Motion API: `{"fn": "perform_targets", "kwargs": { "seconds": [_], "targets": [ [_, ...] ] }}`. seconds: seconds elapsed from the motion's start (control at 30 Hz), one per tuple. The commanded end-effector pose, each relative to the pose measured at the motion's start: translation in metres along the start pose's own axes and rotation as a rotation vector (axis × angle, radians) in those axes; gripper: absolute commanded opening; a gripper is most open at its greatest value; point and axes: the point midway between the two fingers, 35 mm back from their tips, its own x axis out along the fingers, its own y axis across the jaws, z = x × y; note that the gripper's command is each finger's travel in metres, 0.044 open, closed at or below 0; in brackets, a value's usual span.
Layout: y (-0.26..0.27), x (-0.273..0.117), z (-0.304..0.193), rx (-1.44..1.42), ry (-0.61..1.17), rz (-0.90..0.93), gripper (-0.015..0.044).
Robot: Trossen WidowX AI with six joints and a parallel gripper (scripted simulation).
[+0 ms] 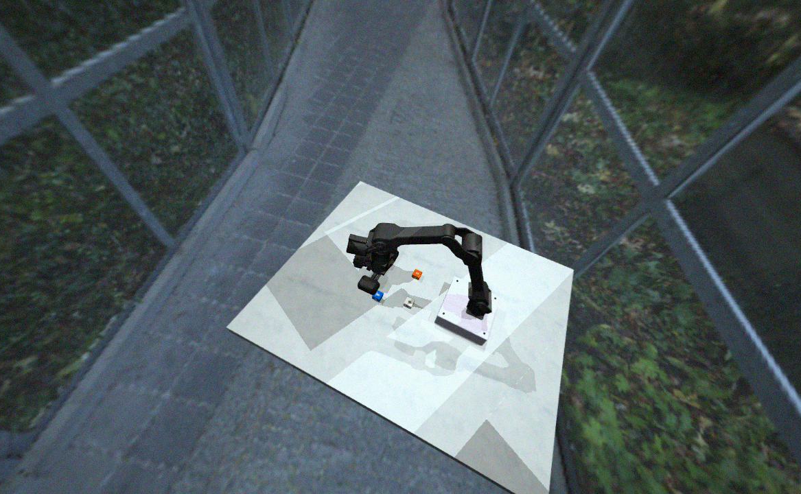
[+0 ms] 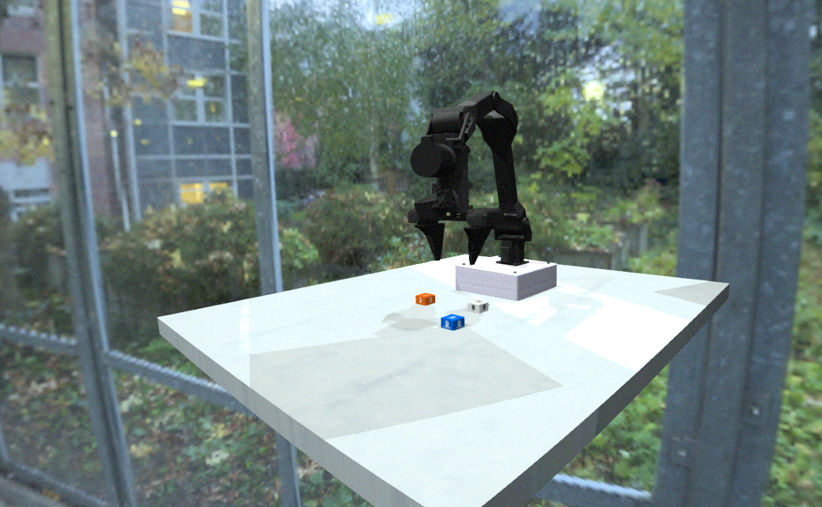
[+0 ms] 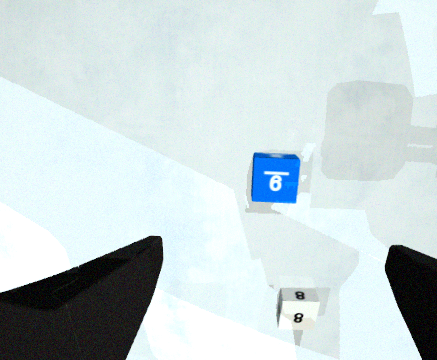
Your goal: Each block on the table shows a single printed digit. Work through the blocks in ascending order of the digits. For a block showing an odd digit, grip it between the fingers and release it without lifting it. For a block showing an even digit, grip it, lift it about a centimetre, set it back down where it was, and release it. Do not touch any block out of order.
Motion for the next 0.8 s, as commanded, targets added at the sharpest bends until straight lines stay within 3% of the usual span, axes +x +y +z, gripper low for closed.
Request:
{"fn": "perform_targets", "kwargs": {
  "seconds": [0.0, 0.17, 0.5, 0.77],
  "targets": [
    [0.000, 0.002, 0.000, 0.006, 0.006, 0.000, 0.0400],
    [-0.013, 0.001, -0.002, 0.006, 0.006, -0.002, 0.0400],
    [-0.166, 0.000, -0.075, 0.006, 0.014, -0.019, 0.0400],
    [-0.178, 0.003, -0.087, 0.006, 0.015, -0.020, 0.0400]
  ]
}}
